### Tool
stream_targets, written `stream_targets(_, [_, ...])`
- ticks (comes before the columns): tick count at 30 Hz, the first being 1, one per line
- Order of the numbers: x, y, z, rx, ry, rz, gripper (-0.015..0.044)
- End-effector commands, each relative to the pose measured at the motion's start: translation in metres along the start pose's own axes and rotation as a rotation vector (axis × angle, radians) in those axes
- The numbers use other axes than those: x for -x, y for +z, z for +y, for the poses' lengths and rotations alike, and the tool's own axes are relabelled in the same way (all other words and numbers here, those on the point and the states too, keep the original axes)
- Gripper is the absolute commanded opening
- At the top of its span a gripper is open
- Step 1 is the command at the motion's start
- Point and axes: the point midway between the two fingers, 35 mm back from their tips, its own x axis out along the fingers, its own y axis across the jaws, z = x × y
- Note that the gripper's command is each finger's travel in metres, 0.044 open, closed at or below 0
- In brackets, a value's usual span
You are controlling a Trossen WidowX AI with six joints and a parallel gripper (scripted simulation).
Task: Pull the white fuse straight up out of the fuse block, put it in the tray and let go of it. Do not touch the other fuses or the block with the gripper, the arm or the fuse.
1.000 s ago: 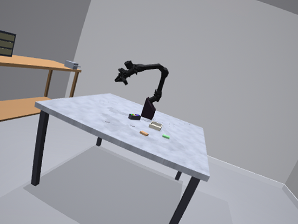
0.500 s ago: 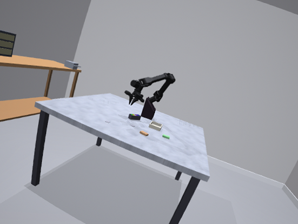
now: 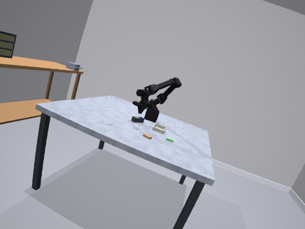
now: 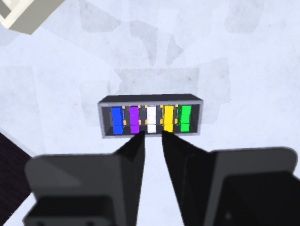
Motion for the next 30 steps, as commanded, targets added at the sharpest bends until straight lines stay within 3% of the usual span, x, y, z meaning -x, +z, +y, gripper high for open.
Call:
stream_targets(1, [-0.003,0.001,0.000,0.008,0.005,-0.003,0.0068])
stream_targets(30, [-0.031,0.001,0.000,0.008,0.006,-0.004,0.0068])
